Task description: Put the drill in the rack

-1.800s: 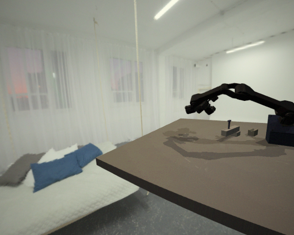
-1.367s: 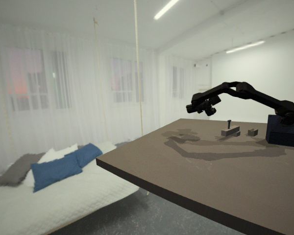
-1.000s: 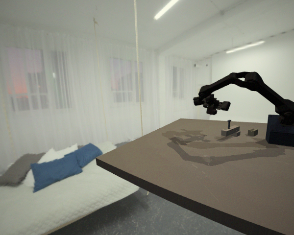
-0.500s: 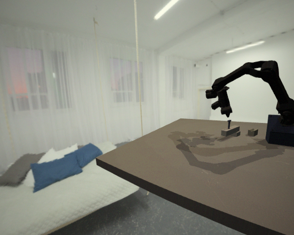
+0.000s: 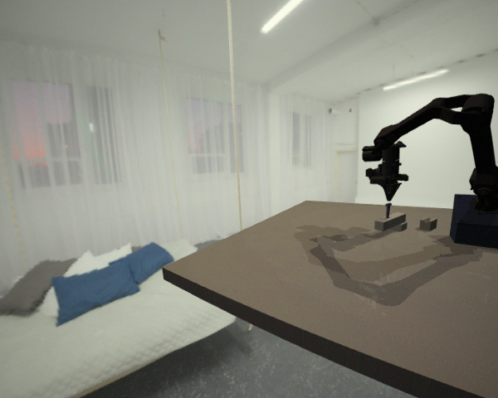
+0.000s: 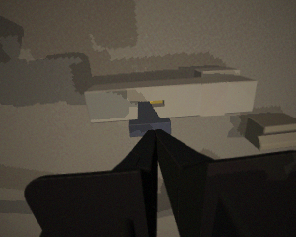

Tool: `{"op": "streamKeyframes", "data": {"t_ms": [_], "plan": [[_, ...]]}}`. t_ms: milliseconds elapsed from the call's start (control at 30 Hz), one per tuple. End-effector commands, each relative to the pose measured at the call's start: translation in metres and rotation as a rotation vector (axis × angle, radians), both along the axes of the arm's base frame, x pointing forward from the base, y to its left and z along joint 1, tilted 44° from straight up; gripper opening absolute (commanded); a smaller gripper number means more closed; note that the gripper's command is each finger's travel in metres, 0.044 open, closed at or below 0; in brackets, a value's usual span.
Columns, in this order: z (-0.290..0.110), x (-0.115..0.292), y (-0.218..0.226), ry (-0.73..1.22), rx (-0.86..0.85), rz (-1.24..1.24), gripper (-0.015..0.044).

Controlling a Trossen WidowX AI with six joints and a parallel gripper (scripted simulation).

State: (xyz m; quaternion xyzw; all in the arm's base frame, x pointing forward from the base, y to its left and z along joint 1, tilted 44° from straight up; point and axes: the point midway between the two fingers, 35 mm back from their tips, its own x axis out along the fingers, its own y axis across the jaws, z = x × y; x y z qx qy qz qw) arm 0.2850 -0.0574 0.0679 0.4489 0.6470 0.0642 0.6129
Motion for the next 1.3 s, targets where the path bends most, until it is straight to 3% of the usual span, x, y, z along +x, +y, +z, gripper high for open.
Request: {"op": "streamKeyframes", "data": {"t_ms": [0, 1267], "plan": [[0.000, 0.000, 0.000, -0.001, 0.000, -0.001, 0.0000], [-0.014, 0.003, 0.016, -0.003, 0.012, -0.020, 0.0000]]}}
